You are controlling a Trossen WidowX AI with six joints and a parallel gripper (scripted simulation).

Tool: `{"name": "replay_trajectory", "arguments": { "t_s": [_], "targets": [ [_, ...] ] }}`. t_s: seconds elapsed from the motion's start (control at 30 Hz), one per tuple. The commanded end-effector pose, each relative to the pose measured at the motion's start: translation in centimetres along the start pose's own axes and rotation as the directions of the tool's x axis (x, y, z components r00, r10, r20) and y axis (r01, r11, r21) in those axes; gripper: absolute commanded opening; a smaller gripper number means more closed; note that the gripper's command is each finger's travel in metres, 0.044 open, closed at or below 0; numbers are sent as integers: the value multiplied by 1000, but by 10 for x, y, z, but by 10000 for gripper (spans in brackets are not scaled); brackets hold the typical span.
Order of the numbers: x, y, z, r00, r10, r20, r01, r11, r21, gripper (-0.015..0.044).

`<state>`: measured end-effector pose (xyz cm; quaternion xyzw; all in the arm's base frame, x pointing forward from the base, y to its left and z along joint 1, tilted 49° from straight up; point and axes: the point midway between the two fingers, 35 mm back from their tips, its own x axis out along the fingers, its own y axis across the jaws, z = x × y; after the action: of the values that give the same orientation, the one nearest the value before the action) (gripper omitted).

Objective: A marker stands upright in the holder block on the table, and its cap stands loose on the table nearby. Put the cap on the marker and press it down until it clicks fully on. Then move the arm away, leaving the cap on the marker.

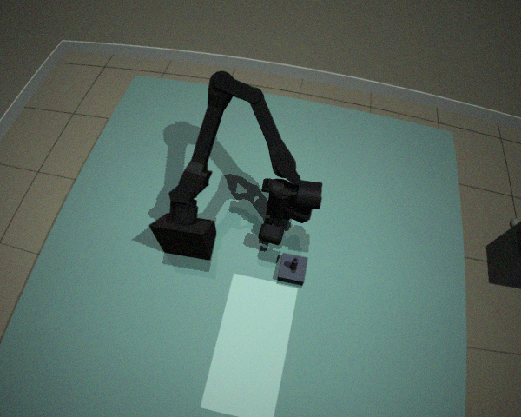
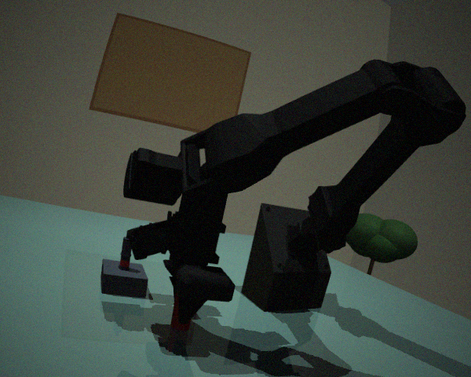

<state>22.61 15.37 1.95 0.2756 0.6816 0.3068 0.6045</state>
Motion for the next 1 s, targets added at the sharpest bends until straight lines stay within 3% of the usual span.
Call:
{"name": "replay_trajectory", "arguments": {
  "t_s": [0.0,0.97],
  "targets": [
    [-5,-3,5,1000,-4,23,5,1000,-23,0],
    [-58,0,0,1000,-1,-7,2,1000,7,0]
  ]
}}
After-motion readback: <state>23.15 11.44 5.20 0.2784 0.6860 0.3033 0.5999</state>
